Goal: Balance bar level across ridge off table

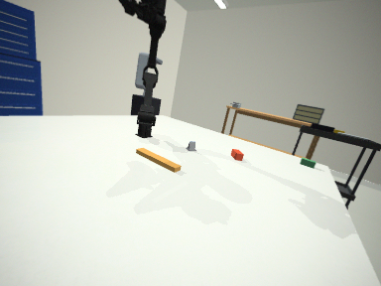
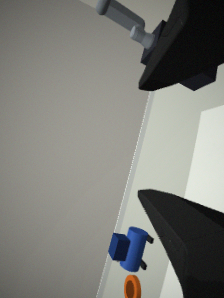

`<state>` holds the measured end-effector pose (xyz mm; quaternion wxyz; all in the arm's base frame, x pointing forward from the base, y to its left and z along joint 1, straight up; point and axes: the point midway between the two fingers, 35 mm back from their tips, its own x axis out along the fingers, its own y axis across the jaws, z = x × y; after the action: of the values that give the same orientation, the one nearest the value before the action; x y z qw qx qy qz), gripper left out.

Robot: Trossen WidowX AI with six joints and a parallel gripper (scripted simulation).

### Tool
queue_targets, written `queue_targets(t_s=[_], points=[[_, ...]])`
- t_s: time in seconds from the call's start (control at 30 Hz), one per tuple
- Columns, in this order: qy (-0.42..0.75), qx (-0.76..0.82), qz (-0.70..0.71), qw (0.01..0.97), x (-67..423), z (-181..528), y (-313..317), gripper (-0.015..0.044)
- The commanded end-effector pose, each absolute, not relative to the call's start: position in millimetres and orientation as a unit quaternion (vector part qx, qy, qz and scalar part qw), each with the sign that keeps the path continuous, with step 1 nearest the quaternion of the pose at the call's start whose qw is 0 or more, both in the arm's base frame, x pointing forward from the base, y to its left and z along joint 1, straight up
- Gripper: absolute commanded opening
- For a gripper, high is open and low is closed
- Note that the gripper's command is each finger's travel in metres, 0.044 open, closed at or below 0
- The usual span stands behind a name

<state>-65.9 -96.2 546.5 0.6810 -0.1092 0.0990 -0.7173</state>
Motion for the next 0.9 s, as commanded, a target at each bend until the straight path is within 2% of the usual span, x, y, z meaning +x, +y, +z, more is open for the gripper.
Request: queue_targets(t_s=[0.0, 0.37, 0.87], points=[[0.151, -0.121, -0.683, 0.704, -28, 536, -122, 0.0315], [0.286, -0.145, -0.578, 0.750, 63, 486, -175, 0.0315], [0.463, -0.141, -0.412, 0.772, 155, 378, -217, 0.0315]])
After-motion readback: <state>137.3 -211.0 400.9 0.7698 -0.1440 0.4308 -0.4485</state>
